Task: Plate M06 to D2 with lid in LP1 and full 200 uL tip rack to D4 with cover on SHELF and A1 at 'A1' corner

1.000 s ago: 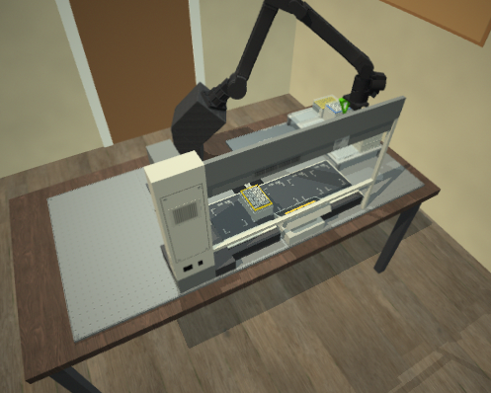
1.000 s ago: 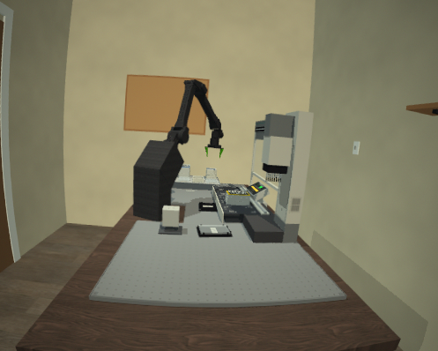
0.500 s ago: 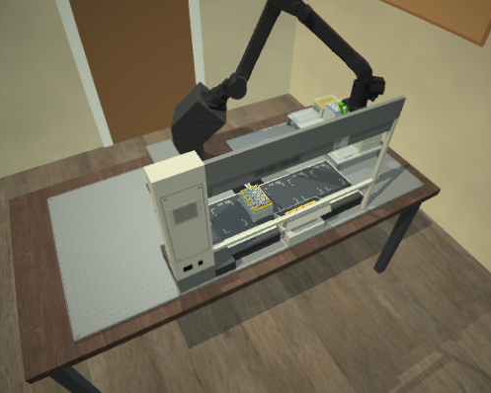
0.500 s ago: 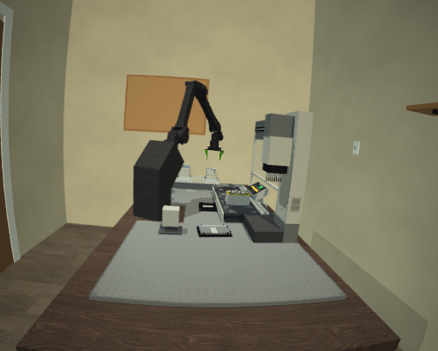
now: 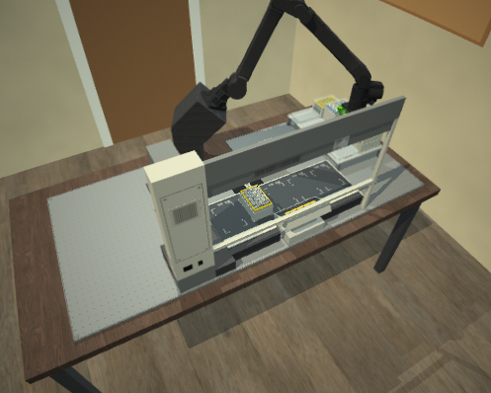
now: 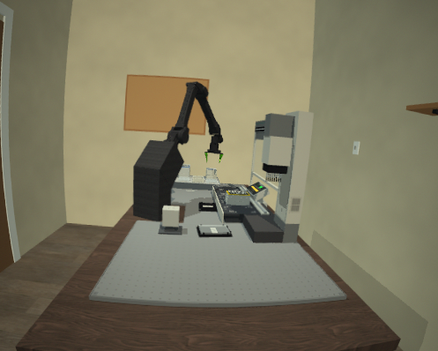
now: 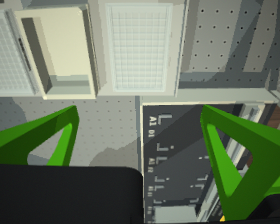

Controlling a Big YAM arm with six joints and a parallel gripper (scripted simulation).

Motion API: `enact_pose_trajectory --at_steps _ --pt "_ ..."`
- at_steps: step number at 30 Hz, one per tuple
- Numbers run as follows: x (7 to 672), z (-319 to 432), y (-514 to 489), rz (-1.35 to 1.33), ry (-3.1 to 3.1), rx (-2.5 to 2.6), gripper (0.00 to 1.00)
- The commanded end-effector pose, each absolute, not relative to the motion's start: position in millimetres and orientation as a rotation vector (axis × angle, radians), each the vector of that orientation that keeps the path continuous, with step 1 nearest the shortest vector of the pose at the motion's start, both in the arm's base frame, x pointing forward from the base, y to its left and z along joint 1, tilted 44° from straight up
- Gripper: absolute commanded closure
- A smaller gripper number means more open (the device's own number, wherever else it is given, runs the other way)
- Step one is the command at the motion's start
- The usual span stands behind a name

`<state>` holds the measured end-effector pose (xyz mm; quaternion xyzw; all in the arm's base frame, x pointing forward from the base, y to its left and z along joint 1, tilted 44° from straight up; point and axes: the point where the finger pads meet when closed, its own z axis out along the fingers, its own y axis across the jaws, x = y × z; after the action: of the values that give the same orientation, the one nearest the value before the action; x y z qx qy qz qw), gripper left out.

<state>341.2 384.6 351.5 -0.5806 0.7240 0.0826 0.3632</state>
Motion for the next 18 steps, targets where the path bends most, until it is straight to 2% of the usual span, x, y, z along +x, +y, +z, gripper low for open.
enact_pose_trajectory --at_steps 1,18 --pt "343.0 349.7 393.2 0.223 1.855 -1.483 0.00" --pt "354.9 336.2 407.7 0.224 1.849 -1.477 0.00"
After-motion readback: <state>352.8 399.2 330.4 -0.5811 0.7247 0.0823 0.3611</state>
